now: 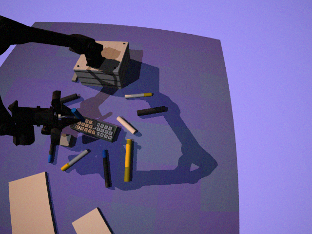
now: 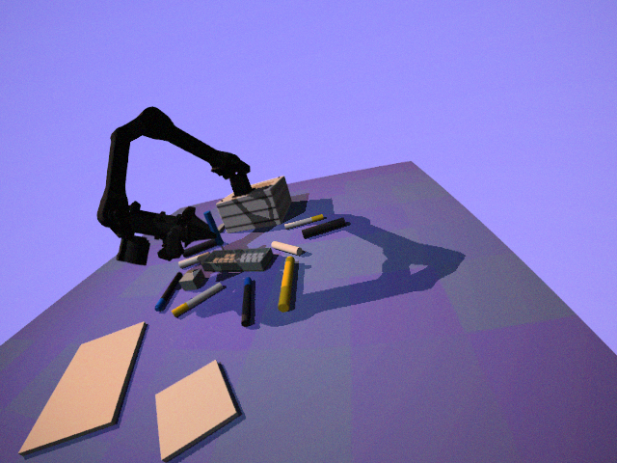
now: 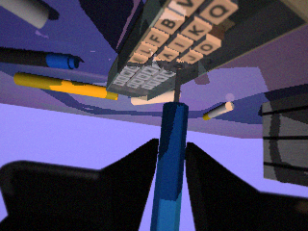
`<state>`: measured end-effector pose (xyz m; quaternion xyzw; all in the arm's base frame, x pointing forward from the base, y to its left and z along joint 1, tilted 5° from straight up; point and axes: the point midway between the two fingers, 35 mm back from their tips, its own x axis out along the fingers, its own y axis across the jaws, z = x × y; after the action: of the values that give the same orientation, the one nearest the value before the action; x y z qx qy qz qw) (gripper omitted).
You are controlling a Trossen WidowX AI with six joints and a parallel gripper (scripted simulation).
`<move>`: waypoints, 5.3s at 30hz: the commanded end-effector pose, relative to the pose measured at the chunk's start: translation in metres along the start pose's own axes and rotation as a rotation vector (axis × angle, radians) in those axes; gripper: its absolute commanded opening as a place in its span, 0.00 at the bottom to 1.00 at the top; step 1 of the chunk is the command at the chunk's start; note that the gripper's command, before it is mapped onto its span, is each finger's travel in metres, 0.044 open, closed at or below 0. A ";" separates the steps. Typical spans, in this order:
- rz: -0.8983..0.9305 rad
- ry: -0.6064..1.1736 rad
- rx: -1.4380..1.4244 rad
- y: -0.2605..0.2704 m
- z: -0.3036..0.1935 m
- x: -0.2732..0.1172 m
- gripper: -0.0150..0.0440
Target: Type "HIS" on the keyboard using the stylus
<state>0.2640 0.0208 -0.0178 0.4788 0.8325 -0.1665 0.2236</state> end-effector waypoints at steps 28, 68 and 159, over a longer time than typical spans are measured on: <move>-0.001 -0.004 -0.005 0.003 0.007 -0.001 0.39; -0.001 -0.004 -0.005 0.002 0.018 0.006 0.39; -0.002 0.002 -0.006 0.018 -0.029 0.052 0.25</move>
<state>0.2515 0.0813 -0.0217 0.4765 0.8336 -0.1628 0.2271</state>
